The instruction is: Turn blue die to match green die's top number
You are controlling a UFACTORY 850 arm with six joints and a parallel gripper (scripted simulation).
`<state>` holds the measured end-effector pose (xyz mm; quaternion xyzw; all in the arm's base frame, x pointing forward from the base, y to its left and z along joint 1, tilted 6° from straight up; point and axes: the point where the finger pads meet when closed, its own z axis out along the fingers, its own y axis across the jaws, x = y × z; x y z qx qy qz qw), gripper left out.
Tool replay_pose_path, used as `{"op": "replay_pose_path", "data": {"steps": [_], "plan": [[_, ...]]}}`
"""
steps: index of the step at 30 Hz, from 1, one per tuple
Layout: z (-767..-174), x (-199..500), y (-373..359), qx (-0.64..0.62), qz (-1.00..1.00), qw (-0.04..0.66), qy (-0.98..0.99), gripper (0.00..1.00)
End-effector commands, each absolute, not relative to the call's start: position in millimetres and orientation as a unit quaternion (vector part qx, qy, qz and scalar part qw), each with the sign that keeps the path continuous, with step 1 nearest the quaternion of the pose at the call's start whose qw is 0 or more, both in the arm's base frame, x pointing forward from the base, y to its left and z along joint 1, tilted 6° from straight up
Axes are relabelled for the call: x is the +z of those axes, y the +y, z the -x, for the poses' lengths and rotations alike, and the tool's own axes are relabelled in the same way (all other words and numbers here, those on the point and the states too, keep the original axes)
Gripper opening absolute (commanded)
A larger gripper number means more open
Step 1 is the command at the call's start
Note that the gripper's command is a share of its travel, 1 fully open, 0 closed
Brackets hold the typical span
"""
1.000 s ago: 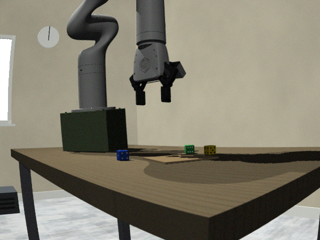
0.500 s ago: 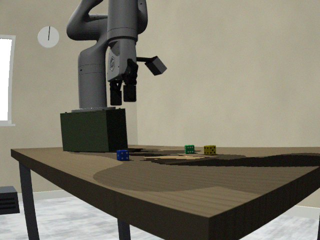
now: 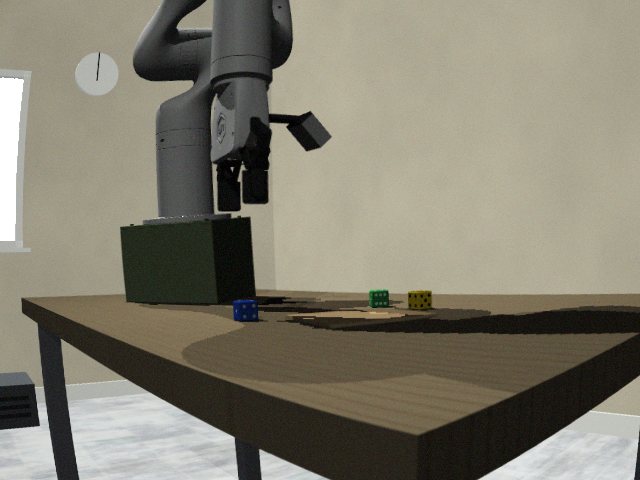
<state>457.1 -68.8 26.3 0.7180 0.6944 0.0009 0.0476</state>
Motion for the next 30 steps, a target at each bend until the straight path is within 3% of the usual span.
{"op": "replay_pose_path", "data": {"steps": [1,30], "plan": [[-458,24,-70,-0.002,-0.687,0.049,0.725,1.00],[-460,1,-74,-0.025,-0.352,0.046,0.934,1.00]]}}
